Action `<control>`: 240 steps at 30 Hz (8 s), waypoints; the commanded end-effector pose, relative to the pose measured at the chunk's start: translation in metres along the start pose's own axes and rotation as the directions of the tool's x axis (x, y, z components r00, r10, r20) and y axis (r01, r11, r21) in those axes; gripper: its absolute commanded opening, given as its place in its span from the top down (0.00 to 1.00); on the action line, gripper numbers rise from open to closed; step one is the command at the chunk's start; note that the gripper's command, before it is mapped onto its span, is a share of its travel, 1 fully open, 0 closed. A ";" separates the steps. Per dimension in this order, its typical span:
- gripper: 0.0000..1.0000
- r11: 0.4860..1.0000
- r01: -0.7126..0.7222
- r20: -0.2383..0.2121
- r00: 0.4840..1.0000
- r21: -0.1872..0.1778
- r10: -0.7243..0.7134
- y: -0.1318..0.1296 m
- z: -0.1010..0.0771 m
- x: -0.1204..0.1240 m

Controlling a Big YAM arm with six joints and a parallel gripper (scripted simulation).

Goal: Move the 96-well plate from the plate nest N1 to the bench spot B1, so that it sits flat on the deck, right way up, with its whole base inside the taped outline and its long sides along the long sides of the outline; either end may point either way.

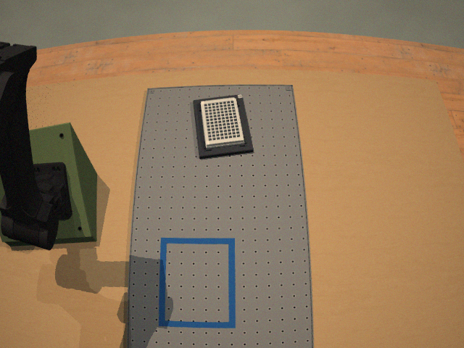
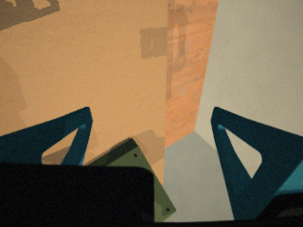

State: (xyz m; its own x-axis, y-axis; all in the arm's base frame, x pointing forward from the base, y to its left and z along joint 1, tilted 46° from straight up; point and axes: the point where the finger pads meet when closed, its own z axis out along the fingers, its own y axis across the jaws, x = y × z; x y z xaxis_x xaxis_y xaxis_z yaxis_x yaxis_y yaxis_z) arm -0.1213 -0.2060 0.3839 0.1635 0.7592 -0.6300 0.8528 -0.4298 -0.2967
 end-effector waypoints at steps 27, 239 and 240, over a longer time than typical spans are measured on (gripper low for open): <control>0.00 0.983 0.121 0.034 0.992 -0.137 -0.118 0.051 0.002 -0.016; 0.00 0.759 0.392 0.279 0.918 -0.520 -0.283 0.414 -0.077 0.649; 0.00 0.755 0.387 0.269 0.921 -0.530 -0.283 0.417 -0.081 0.657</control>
State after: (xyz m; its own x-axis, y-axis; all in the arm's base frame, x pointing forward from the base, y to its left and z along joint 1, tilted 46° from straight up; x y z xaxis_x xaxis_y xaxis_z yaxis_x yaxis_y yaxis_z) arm 0.3636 0.1239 -0.0950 -0.2471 0.6671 -0.7028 0.9682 0.1989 -0.1516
